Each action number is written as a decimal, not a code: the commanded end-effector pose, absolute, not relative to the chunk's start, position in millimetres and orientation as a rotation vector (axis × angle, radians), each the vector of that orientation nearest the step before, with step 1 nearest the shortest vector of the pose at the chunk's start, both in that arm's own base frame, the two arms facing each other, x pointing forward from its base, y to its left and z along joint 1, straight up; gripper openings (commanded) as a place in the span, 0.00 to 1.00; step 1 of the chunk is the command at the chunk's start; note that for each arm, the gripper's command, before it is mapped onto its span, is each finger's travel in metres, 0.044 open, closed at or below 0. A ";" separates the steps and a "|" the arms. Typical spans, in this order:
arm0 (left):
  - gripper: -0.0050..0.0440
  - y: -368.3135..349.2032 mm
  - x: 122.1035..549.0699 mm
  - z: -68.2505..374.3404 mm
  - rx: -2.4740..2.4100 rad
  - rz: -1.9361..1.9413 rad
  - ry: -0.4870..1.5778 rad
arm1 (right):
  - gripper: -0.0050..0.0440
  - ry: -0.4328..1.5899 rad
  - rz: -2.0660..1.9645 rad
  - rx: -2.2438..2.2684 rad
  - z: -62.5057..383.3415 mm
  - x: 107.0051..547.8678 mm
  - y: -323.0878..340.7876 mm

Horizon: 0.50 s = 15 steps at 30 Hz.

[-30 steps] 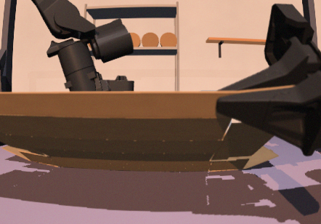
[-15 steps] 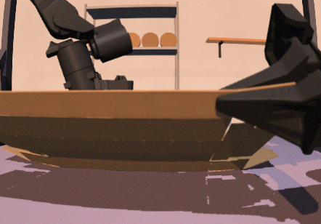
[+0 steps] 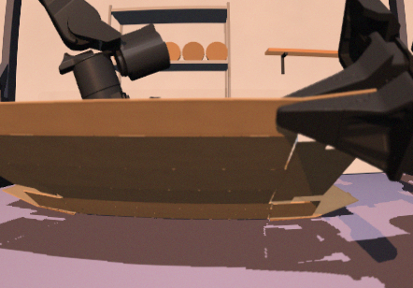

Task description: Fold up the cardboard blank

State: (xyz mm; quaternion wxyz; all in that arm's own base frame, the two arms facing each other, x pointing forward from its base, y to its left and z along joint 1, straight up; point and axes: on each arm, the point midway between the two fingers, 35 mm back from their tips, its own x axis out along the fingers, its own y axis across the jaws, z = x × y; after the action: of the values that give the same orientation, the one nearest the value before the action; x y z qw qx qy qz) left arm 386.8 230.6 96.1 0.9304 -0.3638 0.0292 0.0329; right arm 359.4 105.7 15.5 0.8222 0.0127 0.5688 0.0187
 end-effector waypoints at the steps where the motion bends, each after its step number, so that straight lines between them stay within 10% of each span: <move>1: 0.10 232.9 387.5 117.3 -0.716 0.079 0.026 | 0.51 1.338 0.020 0.008 -20.8 331.3 98.6; 15: 0.10 222.6 387.3 134.5 -0.717 0.078 0.025 | 0.51 1.336 0.020 0.009 -19.2 332.8 99.1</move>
State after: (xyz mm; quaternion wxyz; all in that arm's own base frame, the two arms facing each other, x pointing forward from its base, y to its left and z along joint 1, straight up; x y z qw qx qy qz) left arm 386.6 221.4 114.5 0.9309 -0.3622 0.0297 0.0361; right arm 359.3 105.6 15.5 0.8220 0.0126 0.5691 0.0186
